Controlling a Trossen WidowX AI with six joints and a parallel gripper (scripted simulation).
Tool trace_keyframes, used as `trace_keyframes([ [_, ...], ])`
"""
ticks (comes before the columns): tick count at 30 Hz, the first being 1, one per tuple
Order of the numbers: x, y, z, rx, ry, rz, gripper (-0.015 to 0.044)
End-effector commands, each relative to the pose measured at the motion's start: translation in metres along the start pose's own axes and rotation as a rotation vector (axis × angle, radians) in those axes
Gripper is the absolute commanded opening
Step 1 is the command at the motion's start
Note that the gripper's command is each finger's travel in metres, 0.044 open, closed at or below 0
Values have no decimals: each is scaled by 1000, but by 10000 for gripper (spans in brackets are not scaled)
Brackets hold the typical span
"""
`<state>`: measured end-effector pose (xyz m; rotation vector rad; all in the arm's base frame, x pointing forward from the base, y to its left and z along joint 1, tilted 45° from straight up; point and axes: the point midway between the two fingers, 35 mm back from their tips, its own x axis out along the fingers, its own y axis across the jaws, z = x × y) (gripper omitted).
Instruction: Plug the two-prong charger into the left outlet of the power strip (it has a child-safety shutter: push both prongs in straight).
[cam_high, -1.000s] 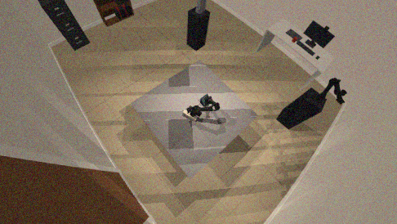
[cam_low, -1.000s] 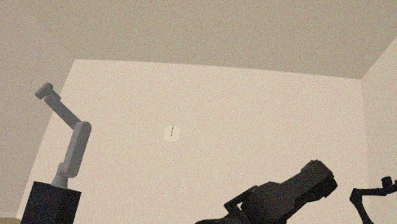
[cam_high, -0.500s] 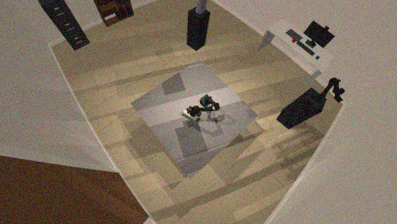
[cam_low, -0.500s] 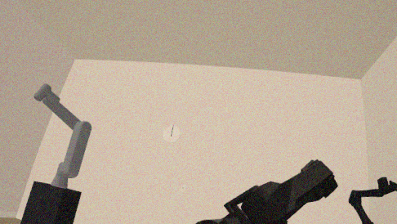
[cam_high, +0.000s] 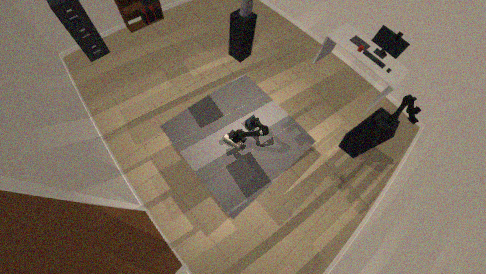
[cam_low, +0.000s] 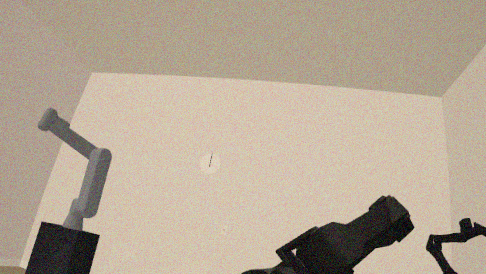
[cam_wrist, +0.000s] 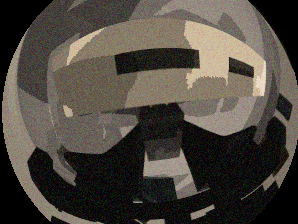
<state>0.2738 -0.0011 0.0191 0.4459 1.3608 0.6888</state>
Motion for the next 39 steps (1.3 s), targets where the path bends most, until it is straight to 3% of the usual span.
trace_keyframes([
  [1, 0, 0, 2, 8, 0, 5, 0],
  [39, 0, 0, 16, 7, 0, 5, 0],
])
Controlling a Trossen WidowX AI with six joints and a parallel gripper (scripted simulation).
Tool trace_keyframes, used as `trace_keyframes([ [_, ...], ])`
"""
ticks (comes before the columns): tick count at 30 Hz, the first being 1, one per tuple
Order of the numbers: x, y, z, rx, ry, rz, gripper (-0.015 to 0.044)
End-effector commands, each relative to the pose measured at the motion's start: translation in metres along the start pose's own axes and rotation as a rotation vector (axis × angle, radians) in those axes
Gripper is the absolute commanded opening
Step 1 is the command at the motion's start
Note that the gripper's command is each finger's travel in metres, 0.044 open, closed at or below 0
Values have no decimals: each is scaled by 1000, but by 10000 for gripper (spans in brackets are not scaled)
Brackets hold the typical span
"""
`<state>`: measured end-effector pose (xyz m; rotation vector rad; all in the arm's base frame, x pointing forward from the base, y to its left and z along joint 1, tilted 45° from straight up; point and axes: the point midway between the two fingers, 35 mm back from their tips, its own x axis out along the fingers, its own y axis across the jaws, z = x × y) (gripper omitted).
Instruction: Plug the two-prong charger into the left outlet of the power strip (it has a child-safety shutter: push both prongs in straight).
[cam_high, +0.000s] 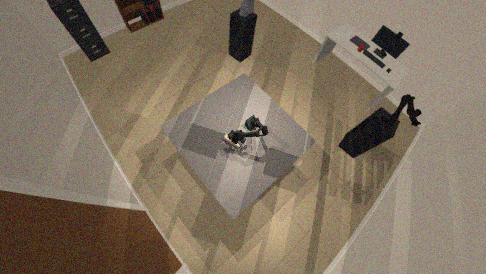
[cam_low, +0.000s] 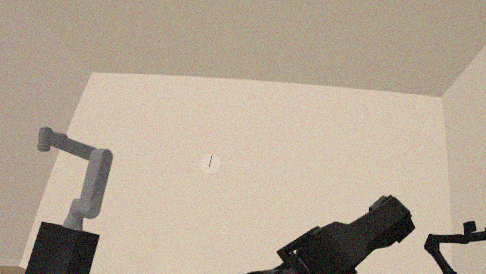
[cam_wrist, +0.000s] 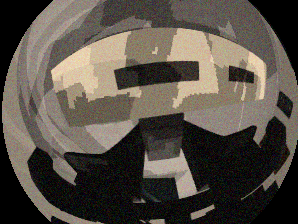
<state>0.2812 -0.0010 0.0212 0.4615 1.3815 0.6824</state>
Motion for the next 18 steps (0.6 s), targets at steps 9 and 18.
trace_keyframes([
  [9, 1, 0, 12, -14, -14, 1, 0],
  [18, 1, 1, 15, -14, -14, 1, 0],
])
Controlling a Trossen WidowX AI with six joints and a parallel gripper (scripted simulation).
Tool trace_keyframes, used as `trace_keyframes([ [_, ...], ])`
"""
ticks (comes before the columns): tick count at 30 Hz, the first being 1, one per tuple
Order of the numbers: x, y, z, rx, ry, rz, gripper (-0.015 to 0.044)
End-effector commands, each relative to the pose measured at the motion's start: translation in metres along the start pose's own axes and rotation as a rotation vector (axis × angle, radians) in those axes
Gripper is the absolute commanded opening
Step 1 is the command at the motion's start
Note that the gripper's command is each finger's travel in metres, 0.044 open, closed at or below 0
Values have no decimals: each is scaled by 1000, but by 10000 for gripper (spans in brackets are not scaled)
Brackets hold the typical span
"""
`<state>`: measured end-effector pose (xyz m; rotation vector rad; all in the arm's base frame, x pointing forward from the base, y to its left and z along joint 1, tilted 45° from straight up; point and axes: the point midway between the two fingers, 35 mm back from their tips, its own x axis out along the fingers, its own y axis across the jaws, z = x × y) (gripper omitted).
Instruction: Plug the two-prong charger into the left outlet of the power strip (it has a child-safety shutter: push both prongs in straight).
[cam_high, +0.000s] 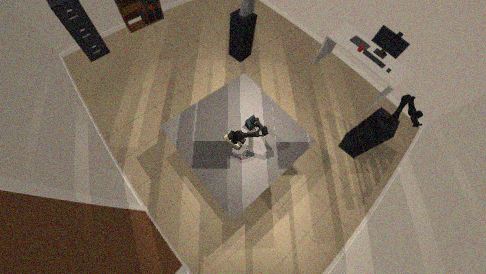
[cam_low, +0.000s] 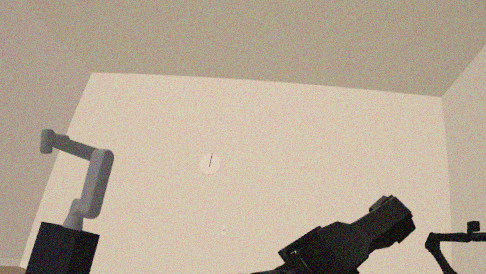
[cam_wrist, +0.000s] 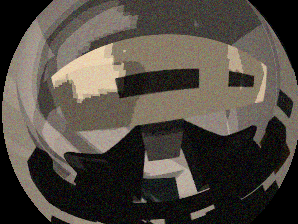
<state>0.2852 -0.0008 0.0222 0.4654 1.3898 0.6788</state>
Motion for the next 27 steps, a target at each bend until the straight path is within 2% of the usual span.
trace_keyframes([
  [1, 1, 0, 12, -21, -20, 1, 0],
  [27, 3, 1, 10, -21, -20, 2, 0],
])
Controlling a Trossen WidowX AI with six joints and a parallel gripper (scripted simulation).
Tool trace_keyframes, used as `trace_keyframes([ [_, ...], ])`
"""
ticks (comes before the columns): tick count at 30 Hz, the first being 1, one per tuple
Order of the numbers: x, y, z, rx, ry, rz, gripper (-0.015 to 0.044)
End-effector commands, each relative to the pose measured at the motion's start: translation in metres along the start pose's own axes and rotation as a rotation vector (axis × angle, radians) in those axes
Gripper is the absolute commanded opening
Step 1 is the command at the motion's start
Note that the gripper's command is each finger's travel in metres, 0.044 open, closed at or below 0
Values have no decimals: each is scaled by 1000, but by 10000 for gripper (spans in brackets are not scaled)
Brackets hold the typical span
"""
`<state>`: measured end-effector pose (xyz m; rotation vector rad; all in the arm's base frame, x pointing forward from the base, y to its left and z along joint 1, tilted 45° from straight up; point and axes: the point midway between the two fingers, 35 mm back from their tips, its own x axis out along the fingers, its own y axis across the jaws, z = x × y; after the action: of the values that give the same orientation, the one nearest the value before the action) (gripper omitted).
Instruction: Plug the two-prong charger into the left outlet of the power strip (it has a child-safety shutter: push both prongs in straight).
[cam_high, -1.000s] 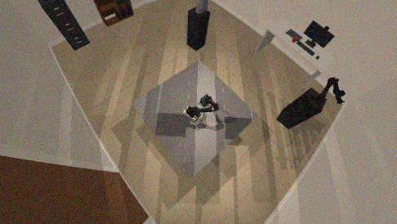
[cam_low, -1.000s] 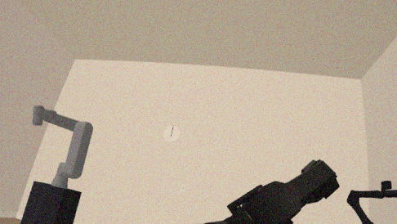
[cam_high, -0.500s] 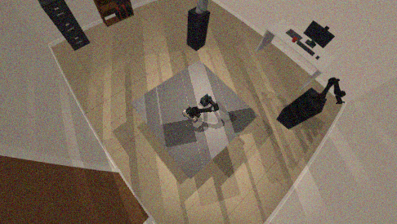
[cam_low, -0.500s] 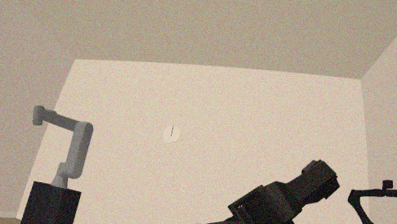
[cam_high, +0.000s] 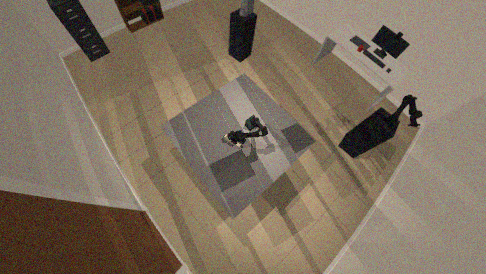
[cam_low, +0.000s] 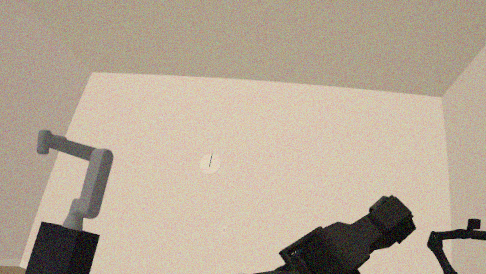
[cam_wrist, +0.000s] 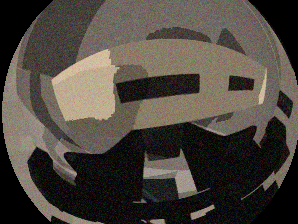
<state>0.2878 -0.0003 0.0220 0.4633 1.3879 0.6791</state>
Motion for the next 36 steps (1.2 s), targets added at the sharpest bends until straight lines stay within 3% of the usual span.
trace_keyframes([
  [1, 2, 1, 7, -19, -19, 3, 0],
  [36, 0, 1, 5, -19, -18, 2, 0],
])
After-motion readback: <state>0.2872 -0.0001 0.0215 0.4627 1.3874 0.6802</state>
